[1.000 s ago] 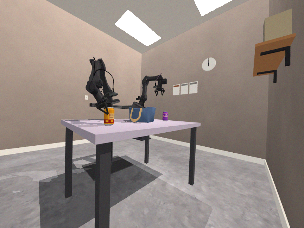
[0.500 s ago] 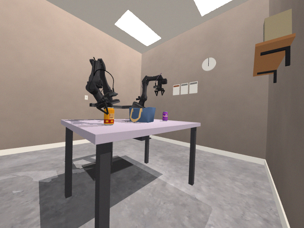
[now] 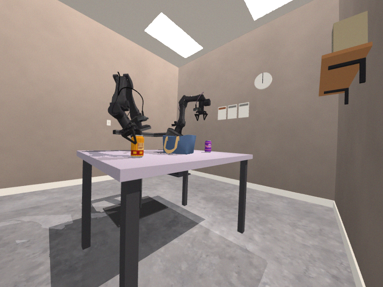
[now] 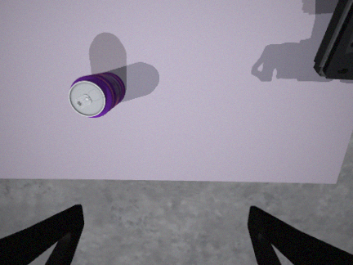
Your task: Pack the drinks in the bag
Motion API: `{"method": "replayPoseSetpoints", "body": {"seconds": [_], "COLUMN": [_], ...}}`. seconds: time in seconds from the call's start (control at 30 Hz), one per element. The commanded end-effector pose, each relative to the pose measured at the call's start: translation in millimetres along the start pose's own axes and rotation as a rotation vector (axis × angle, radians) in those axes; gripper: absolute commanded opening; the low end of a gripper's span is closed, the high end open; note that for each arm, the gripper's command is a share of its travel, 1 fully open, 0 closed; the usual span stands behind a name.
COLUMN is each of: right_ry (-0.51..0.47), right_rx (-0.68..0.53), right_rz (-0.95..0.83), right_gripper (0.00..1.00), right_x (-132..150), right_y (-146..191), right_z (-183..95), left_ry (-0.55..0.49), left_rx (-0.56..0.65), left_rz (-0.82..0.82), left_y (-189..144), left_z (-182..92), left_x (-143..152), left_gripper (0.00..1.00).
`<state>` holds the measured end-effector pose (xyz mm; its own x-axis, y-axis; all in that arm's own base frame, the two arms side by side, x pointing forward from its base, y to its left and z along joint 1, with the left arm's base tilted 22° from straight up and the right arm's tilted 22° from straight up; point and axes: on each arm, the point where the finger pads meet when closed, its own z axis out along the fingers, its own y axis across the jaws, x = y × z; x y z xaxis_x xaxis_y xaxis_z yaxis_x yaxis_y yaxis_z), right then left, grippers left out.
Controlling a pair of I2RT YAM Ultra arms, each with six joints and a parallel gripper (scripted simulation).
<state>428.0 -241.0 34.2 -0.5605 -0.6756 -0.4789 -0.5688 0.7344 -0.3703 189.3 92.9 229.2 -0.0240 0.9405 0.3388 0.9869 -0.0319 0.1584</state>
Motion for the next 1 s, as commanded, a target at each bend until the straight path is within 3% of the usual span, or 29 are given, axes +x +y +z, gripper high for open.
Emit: {"method": "replayPoseSetpoints", "body": {"seconds": [0.0, 0.07, 0.1, 0.97], "right_ry": [-0.044, -0.044, -0.034, -0.076], "right_rx": [0.056, 0.056, 0.01, 0.065], "right_rz": [-0.037, -0.037, -0.01, -0.045], "right_gripper": [0.7, 0.7, 0.7, 0.7], "right_x": [-23.0, -23.0, -22.0, -76.6], "right_y": [-21.1, -21.1, -5.2, -21.7], "right_z": [-18.6, -18.6, -17.0, -81.6], "left_ry": [-0.012, -0.012, -0.012, -0.012], "left_rx": [-0.016, -0.016, -0.016, -0.016], "left_rz": [0.009, 0.009, 0.009, 0.009], "left_y": [0.2, 0.2, 0.2, 0.2], "left_z": [-6.4, -6.4, -6.4, -6.4], "left_x": [-1.8, -1.8, -1.8, -1.8], "left_gripper": [1.0, 1.0, 1.0, 1.0]}}
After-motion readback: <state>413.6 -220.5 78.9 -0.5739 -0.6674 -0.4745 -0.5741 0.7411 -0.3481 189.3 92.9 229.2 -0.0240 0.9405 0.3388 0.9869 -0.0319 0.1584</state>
